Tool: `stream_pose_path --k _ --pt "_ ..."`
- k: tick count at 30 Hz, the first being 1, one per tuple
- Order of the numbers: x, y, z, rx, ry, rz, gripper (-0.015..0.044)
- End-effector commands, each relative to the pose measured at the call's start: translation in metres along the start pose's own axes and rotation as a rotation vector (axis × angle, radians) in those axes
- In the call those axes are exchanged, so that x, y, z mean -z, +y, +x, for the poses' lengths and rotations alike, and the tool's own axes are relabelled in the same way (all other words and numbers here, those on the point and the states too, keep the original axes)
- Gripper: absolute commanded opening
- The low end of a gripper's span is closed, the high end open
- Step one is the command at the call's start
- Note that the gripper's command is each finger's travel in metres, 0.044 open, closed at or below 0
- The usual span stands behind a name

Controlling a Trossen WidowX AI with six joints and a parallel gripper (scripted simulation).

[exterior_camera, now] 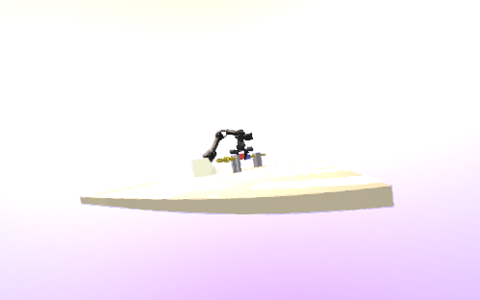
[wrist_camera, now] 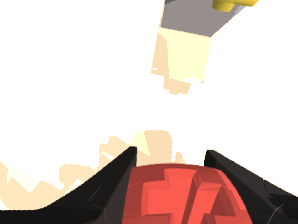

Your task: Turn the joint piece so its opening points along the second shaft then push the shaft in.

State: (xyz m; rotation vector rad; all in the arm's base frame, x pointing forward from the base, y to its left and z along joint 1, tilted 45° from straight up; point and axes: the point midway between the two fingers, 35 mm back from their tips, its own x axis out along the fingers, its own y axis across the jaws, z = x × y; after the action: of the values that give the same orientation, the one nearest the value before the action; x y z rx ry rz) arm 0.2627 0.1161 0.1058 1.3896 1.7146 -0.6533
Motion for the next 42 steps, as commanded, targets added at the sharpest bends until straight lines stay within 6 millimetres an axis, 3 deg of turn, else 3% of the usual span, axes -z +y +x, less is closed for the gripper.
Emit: stream_pose_path --k 1,27,29,34,39,42 --pt "0.0004 0.0000 0.0002 0.000 0.003 0.003 0.0182" --pt "0.0004 0.0000 0.0002 0.000 0.003 0.003 0.0182" --pt "0.0000 0.0000 0.0000 0.000 0.000 0.000 0.0147" --pt "0.0000 0.0000 0.0000 0.000 0.000 0.000 0.0147" --pt "0.0000 0.0000 0.0000 0.000 0.000 0.000 0.0016" --pt "0.0000 0.0000 0.0000 0.000 0.000 0.000 0.0000"
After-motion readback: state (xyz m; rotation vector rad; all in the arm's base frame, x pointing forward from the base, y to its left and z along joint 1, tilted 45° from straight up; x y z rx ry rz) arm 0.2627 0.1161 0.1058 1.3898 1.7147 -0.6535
